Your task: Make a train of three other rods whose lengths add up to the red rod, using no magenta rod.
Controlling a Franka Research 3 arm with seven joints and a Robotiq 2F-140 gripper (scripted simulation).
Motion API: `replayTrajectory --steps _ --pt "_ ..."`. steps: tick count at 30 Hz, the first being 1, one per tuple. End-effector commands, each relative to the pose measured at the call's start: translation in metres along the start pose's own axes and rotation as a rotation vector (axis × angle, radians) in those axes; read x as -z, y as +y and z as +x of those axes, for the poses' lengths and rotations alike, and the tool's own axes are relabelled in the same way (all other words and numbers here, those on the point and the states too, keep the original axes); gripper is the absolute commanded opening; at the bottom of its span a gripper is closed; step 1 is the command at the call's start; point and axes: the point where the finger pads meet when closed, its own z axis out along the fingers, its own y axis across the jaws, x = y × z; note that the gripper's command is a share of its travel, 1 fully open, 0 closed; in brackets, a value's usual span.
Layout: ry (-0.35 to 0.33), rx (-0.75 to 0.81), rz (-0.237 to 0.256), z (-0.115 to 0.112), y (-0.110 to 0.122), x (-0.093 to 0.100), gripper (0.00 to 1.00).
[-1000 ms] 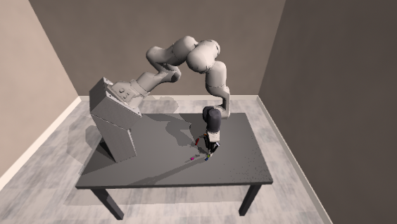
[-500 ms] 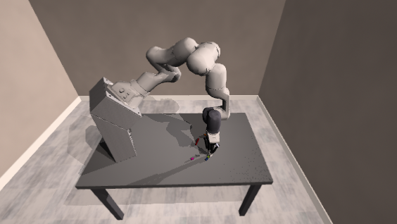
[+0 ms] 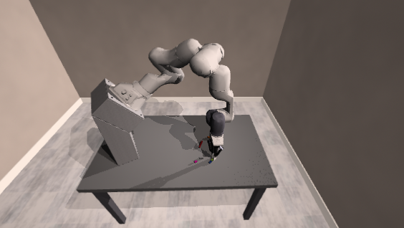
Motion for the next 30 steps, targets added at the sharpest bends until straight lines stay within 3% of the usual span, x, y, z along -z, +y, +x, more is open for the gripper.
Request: replayTrajectory --steps 1,24,30 --pt "0.000 0.008 0.003 0.0000 -0.0014 -0.0006 0.03" --pt "0.000 0.008 0.003 0.0000 -0.0014 -0.0006 0.03" --pt "0.000 0.008 0.003 0.0000 -0.0014 -0.0006 0.08"
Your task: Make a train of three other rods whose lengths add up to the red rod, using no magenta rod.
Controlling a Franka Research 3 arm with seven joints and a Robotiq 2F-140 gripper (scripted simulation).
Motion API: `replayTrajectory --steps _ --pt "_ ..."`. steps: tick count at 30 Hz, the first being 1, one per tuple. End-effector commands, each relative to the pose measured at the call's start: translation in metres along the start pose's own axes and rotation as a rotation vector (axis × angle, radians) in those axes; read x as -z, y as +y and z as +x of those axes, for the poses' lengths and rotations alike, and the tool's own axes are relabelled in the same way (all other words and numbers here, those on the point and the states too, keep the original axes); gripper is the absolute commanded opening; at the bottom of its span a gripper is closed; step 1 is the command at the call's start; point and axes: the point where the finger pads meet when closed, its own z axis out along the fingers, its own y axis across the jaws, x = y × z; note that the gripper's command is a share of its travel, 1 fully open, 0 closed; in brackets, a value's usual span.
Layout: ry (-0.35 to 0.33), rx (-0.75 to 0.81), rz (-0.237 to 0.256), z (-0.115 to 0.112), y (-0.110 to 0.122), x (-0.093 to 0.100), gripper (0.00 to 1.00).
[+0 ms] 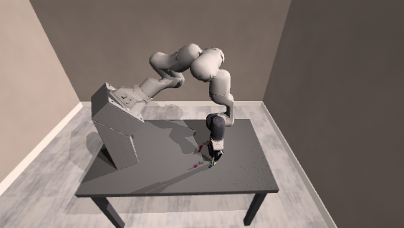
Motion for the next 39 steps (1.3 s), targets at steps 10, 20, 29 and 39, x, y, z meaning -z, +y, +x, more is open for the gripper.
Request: replayTrajectory --steps 10,20,29,39 --pt "0.000 0.007 0.002 0.000 -0.001 -0.001 0.15" --pt "0.000 0.007 0.002 0.000 -0.001 0.000 0.15" --pt "0.000 0.007 0.002 0.000 -0.001 0.020 0.15" --pt "0.000 0.007 0.002 0.000 -0.001 0.063 0.15"
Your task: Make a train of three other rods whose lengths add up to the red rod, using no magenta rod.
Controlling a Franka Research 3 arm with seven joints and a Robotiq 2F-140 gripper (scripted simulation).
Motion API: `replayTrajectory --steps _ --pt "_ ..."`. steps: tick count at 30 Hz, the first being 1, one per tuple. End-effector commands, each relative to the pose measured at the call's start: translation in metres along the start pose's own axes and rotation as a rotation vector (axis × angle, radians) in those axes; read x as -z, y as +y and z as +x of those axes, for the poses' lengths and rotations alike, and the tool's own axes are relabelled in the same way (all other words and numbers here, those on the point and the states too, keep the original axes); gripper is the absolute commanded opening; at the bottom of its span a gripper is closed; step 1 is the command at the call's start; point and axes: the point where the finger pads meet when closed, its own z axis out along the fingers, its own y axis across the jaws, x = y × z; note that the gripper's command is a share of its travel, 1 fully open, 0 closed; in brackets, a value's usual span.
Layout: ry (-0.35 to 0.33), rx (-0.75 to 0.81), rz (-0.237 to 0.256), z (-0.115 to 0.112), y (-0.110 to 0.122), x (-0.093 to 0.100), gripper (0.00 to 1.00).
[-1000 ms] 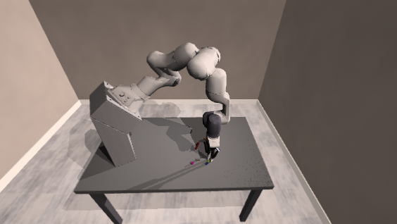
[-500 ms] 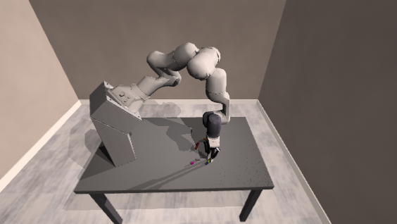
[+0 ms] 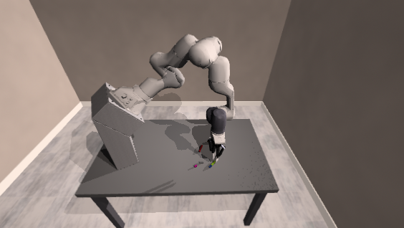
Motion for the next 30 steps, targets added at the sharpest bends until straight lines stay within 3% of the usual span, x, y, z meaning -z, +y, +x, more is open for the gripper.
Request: replayTrajectory --steps 1,6,12,13,30 --pt "-0.013 -0.017 -0.022 -0.005 0.008 0.012 0.15" --pt "-0.013 -0.017 -0.022 -0.005 0.007 0.028 0.15" --pt "-0.013 -0.017 -0.022 -0.004 0.007 0.033 0.15" --pt "-0.013 -0.017 -0.022 -0.004 0.007 0.033 1.00" --pt "-0.013 -0.017 -0.022 -0.004 0.007 0.033 1.00"
